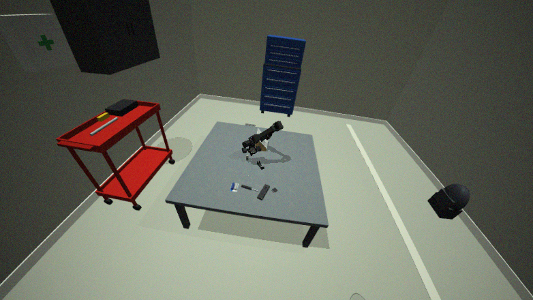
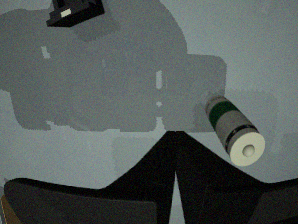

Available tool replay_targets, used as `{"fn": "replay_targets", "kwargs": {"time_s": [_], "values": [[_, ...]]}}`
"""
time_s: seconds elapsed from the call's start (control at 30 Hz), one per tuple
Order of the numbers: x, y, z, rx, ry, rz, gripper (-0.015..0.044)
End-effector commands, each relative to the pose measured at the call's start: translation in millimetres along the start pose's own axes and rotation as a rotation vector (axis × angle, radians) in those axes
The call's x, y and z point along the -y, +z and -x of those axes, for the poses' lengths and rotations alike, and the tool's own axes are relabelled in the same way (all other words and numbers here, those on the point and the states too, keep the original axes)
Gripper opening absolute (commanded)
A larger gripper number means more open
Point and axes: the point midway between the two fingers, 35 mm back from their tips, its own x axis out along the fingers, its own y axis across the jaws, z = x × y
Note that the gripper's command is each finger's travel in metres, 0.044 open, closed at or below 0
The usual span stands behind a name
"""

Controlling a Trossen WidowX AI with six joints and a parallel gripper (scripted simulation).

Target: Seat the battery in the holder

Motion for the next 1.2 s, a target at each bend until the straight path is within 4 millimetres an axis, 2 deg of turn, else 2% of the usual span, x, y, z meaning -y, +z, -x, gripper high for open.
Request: {"fn": "replay_targets", "kwargs": {"time_s": [0.0,1.17], "values": [[-2.9,-3.2,-14.4,0.003,0.010,-0.011,0.0000],[51.0,-2.2,-13.7,0.003,0.007,-0.010,0.0000]]}}
